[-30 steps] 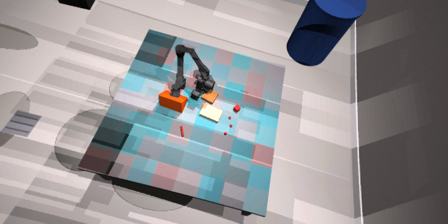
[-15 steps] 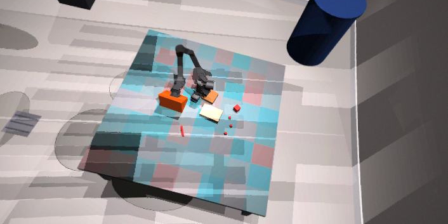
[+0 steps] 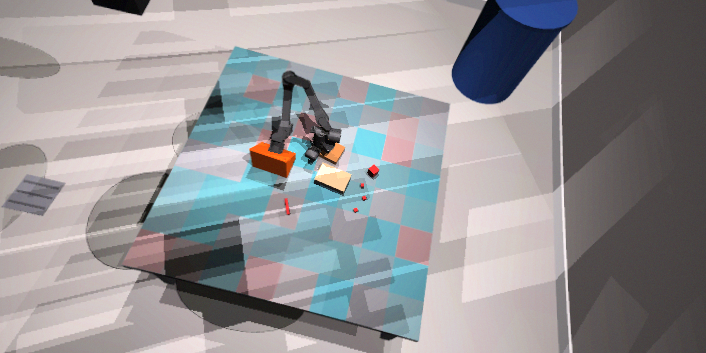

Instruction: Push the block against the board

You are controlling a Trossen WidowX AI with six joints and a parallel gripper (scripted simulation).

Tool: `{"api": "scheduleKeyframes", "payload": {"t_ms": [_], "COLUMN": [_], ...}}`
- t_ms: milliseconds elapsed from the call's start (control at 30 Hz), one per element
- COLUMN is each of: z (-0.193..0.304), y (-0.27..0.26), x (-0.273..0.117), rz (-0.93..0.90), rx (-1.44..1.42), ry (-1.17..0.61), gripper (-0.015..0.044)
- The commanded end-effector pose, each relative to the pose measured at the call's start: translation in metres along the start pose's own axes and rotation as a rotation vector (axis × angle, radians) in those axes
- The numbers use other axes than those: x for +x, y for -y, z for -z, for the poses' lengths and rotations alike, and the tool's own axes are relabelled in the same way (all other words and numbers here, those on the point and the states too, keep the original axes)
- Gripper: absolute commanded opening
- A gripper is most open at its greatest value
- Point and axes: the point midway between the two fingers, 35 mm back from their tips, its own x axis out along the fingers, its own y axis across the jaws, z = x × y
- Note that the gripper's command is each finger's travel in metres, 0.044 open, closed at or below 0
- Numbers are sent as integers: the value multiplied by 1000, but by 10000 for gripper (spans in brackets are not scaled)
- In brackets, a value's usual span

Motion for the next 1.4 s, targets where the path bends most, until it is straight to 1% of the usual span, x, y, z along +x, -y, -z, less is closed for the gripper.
{"api": "scheduleKeyframes", "payload": {"t_ms": [0, 467, 1367], "z": [-8, -26, 16], "y": [-1, -2, -3], "x": [0, 0, 1], "rz": [-1, -1, -2], "rx": [-2, -3, -1], "ry": [-1, 0, -2], "gripper": [0, 0, 0]}}
